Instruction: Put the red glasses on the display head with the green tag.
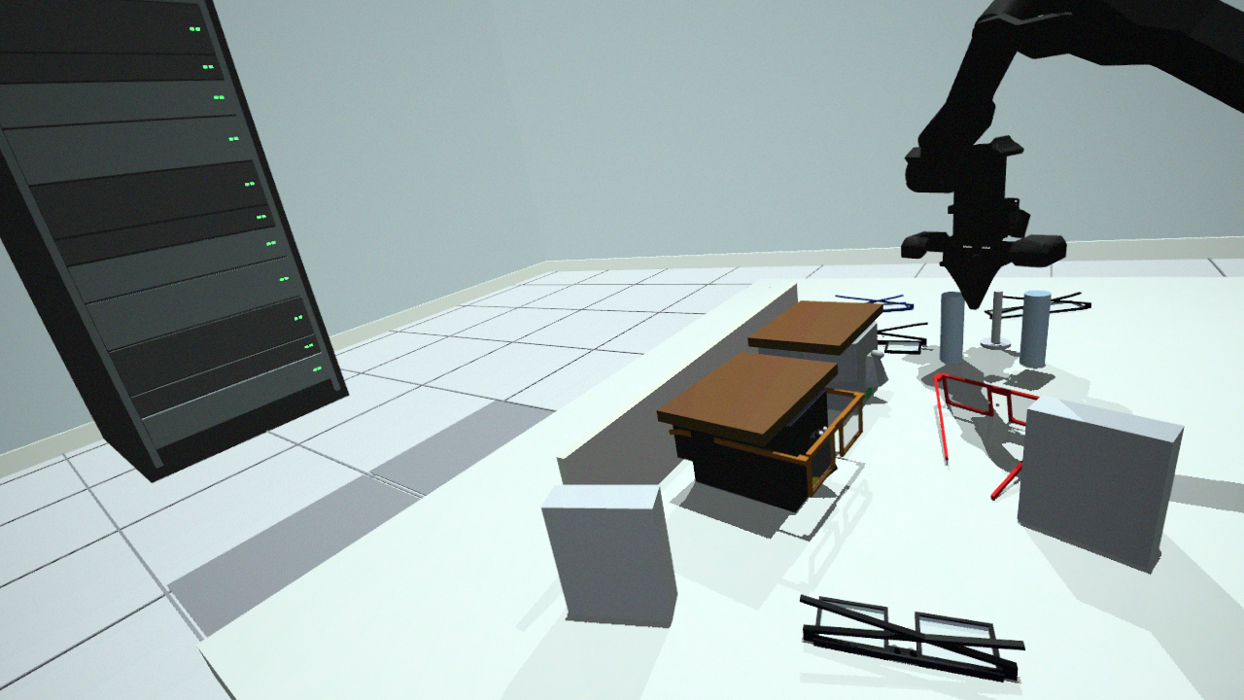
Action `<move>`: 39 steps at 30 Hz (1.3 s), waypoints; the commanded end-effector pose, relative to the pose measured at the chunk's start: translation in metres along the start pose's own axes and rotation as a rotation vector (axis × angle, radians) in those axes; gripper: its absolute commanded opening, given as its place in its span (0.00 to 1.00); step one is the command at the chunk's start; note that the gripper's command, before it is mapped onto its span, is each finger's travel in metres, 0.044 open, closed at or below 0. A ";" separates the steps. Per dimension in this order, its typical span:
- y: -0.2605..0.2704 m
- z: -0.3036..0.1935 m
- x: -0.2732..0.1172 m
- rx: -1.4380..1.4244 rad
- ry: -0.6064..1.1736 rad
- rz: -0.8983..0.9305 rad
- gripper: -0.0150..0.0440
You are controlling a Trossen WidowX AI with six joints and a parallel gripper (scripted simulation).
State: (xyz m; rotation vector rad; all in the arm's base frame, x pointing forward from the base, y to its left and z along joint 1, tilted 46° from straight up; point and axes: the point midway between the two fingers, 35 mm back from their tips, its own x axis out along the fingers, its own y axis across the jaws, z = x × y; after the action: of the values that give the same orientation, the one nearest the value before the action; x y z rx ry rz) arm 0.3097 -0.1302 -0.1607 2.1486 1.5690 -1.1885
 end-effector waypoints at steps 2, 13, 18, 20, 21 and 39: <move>0.000 0.001 0.002 0.009 0.006 -0.003 0.25; 0.005 0.001 0.002 0.008 0.006 -0.002 0.25; 0.007 0.001 0.002 0.008 0.006 -0.002 0.25; 0.008 0.001 0.002 0.008 0.006 -0.002 0.25; 0.008 0.001 0.002 0.008 0.006 -0.002 0.25; 0.016 0.001 0.002 0.008 0.006 -0.002 0.25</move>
State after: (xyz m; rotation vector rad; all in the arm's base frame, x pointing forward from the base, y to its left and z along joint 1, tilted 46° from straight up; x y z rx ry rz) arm 0.3221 -0.1361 -0.1642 2.1485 1.5674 -1.1870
